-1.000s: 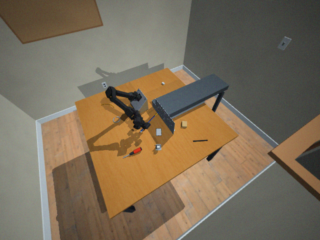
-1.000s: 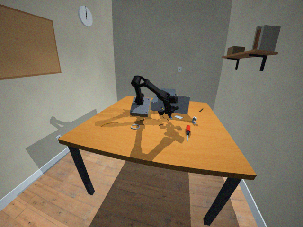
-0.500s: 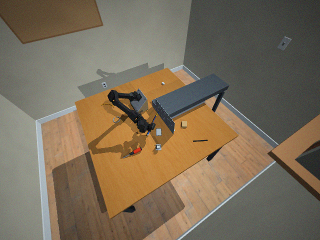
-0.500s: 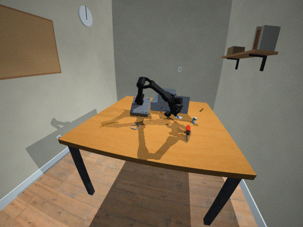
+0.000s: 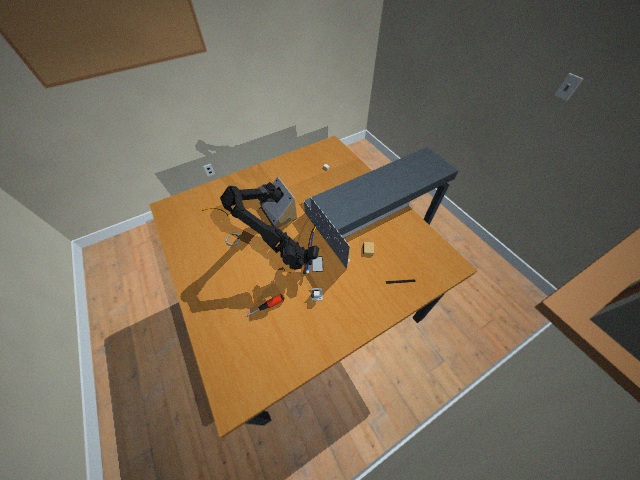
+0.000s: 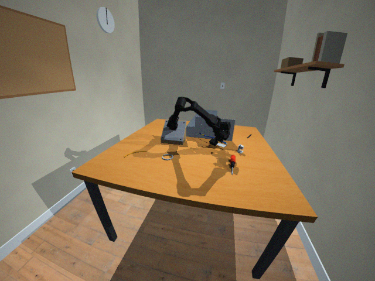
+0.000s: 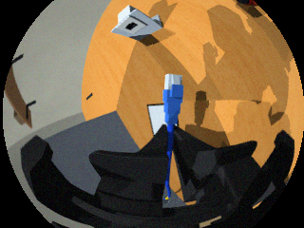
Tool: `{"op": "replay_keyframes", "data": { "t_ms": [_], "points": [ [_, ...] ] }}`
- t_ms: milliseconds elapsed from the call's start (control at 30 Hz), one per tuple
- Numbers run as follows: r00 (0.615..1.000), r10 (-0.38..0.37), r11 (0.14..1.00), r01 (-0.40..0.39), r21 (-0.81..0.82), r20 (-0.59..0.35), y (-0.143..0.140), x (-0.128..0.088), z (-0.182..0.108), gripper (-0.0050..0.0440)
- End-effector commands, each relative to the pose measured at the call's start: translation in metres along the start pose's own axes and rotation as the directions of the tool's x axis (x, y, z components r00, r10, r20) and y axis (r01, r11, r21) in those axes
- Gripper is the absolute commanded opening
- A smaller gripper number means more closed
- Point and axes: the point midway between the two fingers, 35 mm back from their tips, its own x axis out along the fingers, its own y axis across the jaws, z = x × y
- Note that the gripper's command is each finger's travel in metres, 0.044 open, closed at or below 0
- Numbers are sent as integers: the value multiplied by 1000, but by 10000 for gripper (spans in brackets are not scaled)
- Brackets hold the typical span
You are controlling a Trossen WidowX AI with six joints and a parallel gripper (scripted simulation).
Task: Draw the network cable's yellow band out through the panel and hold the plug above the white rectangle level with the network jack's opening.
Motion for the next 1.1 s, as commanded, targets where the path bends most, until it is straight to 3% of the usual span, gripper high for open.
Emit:
{"op": "replay_keyframes", "data": {
  "t_ms": [0,300,1067],
  "points": [
    [997,58,995,-62,-77,-48,22,11,3,-50],
    [987,121,978,-138,-159,-110,44,25,1,-50],
    [987,120,979,-135,-153,-104,38,21,-24,-50]
  ]
}}
